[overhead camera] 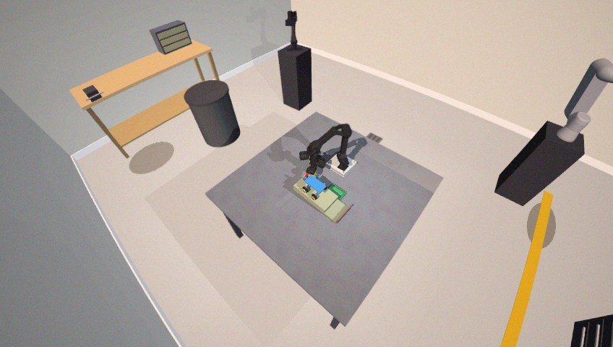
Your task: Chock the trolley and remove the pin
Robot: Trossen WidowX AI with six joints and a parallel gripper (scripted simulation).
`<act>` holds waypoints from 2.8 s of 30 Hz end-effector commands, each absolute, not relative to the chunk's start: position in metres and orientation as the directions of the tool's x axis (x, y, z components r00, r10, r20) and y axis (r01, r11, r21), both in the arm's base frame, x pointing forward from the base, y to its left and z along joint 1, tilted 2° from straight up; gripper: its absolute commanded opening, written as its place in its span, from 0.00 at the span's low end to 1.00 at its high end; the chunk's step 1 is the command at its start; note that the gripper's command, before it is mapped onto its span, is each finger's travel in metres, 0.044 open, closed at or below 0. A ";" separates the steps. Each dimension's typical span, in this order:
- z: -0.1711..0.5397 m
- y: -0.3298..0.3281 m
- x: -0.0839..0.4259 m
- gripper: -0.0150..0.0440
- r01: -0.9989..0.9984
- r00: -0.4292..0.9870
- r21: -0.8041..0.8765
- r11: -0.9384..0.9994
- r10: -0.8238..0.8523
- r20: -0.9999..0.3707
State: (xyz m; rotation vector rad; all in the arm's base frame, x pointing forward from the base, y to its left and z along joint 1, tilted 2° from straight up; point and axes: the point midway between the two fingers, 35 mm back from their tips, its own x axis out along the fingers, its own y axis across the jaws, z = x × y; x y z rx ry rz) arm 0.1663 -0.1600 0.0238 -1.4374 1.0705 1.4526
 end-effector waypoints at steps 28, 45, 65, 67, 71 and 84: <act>0.096 -0.156 0.163 0.25 -0.949 -0.022 0.025 -0.315 -0.012 -1.000; 0.149 -0.157 0.166 0.25 -0.949 -0.022 0.024 -0.315 -0.012 -1.000; 0.171 -0.158 0.170 0.25 -0.990 -0.022 0.024 -0.141 -0.012 -1.000; 0.171 -0.158 0.170 0.25 -0.997 -0.022 0.023 -0.073 -0.012 -1.000; 0.171 -0.158 0.170 0.25 -0.998 -0.022 0.022 0.065 -0.013 -1.000; 0.171 -0.158 0.170 0.25 -0.872 -0.023 0.014 0.489 -0.014 -1.000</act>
